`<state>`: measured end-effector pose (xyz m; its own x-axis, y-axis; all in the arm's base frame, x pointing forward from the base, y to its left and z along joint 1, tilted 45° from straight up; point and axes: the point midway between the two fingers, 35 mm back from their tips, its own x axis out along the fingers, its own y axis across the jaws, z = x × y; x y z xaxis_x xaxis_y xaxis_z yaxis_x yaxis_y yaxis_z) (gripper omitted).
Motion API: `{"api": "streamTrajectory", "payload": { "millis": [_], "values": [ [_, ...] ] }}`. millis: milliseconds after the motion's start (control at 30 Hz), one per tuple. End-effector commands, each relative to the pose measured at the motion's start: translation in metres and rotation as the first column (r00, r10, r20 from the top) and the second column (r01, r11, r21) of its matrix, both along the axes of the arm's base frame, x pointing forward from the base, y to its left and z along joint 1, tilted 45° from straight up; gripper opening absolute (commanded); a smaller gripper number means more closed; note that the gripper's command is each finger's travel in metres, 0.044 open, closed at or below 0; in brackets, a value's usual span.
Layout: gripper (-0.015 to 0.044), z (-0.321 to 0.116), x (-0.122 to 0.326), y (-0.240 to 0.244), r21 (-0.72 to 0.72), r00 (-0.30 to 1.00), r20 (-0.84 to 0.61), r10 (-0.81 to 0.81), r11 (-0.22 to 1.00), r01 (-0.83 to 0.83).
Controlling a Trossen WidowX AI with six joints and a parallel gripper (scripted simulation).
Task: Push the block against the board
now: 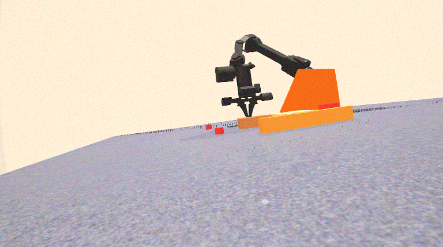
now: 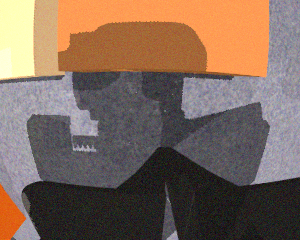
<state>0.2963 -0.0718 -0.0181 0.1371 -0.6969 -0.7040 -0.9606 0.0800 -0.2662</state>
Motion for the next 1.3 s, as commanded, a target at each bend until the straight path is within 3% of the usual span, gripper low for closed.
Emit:
{"api": "streamTrajectory", "payload": {
  "millis": [0, 200, 433, 833, 1267],
  "values": [
    [0.0000, 0.002, -0.004, -0.004, 0.003, 1.000, -0.008, 0.002, 1.000, -0.002],
    [0.0000, 0.038, -0.008, 0.035, 0.004, 1.000, -0.007, 0.002, 1.000, -0.002],
    [0.0000, 0.037, -0.004, 0.036, 0.005, 1.000, 0.012, -0.002, 1.000, 0.002],
    [0.0000, 0.030, 0.024, 0.053, 0.105, 0.917, 0.275, -0.291, 0.957, 0.272],
    [0.0000, 0.018, 0.052, 0.073, 0.284, 0.658, 0.492, -0.570, 0.819, 0.498]
  ]
}}
